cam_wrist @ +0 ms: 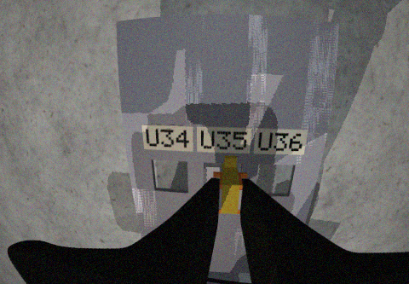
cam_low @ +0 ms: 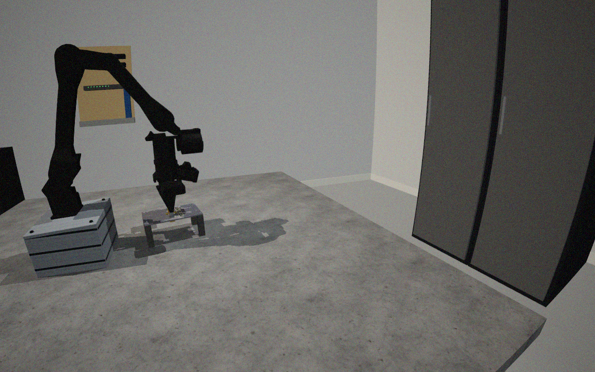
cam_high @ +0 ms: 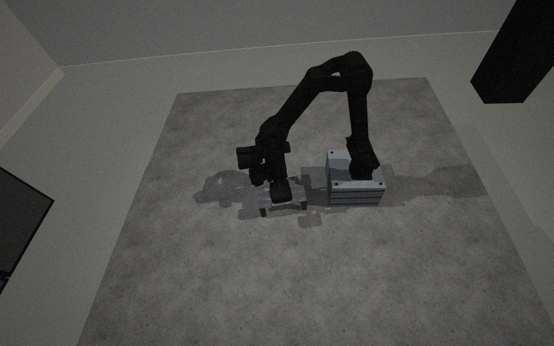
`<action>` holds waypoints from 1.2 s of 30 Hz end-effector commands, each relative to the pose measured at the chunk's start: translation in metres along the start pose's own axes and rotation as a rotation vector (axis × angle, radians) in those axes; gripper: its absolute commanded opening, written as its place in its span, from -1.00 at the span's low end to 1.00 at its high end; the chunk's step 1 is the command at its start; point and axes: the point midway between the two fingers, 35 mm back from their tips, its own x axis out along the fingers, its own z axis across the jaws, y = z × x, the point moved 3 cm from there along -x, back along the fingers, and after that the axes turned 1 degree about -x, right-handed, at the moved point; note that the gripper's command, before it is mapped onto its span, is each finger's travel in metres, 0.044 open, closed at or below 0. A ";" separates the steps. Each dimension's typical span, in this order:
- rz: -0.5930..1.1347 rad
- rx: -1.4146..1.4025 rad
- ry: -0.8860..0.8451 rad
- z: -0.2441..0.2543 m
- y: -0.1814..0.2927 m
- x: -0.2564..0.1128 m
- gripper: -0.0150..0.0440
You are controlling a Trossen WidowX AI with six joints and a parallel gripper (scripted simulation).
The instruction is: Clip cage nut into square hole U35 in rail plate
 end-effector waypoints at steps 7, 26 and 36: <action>-0.003 0.002 0.009 0.001 0.000 0.000 -0.41; -0.003 0.002 0.010 0.005 0.000 0.000 -0.41; -0.002 -0.001 0.005 0.005 0.000 0.000 0.13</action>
